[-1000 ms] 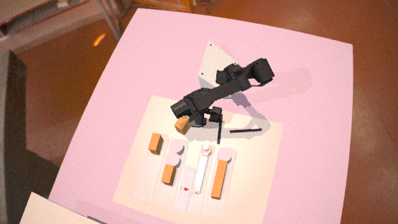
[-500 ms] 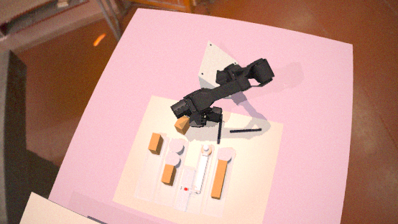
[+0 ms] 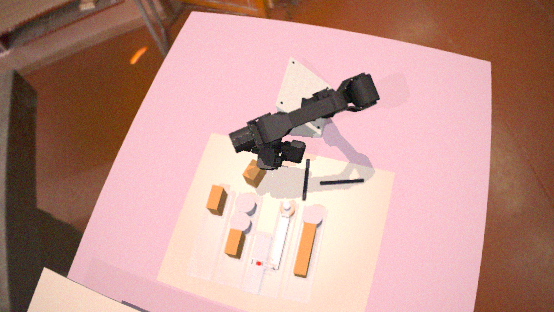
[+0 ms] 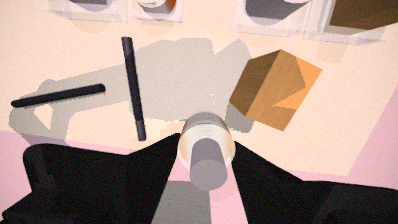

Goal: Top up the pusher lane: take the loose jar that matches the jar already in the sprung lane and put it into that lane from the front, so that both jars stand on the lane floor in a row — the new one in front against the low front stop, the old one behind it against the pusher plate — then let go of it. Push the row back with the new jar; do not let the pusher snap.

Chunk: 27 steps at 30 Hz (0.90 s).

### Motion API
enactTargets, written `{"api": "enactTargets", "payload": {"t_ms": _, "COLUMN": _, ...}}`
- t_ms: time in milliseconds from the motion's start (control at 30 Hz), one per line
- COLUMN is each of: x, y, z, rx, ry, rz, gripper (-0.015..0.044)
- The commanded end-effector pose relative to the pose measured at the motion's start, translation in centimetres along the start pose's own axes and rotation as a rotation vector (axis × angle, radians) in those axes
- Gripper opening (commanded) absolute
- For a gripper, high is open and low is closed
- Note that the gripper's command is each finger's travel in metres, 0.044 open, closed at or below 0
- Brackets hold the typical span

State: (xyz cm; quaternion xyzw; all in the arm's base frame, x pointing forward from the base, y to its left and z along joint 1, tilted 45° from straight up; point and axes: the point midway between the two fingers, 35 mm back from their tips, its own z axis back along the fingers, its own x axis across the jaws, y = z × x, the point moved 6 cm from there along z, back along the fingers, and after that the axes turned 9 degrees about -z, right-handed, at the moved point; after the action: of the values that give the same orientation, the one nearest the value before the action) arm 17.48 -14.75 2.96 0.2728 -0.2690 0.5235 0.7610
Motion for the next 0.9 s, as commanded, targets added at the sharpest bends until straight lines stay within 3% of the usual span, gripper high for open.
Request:
{"api": "enactTargets", "payload": {"t_ms": 0, "x": -0.2, "y": 0.1, "z": 2.9, "rx": -0.006, "ry": 0.009, "rz": 0.010, "gripper": 0.0000}}
{"api": "enactTargets", "payload": {"t_ms": 300, "x": -0.1, "y": 0.1, "z": 4.3, "rx": -0.005, "ry": 0.008, "rz": 0.012, "gripper": 0.0000}}
{"api": "enactTargets", "payload": {"t_ms": 867, "x": 5.6, "y": -5.5, "z": 0.8, "rx": -0.012, "ry": 0.016, "rz": 0.054, "gripper": 0.0000}}
